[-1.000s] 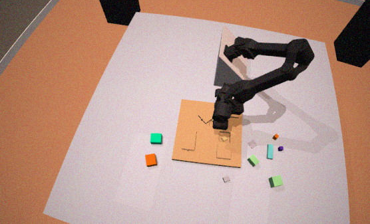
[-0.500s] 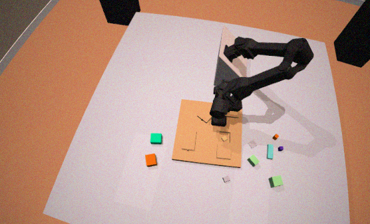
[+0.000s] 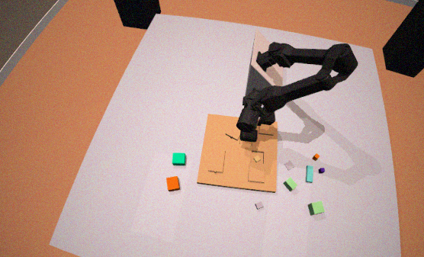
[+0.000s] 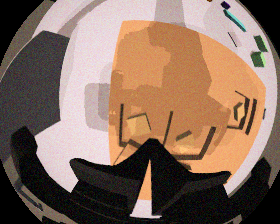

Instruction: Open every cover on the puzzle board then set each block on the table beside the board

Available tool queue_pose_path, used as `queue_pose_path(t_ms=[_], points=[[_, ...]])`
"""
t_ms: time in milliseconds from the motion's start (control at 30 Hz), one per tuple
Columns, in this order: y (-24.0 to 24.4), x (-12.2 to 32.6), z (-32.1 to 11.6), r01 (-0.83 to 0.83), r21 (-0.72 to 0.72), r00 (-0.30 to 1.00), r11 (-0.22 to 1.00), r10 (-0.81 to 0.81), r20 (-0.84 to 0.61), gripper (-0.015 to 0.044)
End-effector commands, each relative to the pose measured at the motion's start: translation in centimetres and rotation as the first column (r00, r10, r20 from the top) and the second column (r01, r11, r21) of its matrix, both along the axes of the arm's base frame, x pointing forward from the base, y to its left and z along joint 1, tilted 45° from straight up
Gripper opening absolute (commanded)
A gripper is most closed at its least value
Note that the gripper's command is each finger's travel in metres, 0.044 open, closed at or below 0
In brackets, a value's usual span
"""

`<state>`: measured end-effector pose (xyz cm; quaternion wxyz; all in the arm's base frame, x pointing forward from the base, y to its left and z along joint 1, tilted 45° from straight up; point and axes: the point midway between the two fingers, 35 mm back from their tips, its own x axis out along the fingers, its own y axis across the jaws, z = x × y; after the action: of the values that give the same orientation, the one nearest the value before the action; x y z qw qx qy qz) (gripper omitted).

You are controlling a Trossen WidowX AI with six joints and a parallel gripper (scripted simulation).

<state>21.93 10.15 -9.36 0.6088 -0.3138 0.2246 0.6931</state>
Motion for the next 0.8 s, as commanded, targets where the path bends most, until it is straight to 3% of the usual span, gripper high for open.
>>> queue_pose_path(t_ms=[0, 767], points=[[-0.4, -0.7, -0.4, 0.000, -0.005, 1.000, 1.000, 0.000, -0.010, 0.0000], [-2.0, -1.8, -1.9, 0.000, -0.006, 1.000, 1.000, 0.000, -0.010, 0.0000]])
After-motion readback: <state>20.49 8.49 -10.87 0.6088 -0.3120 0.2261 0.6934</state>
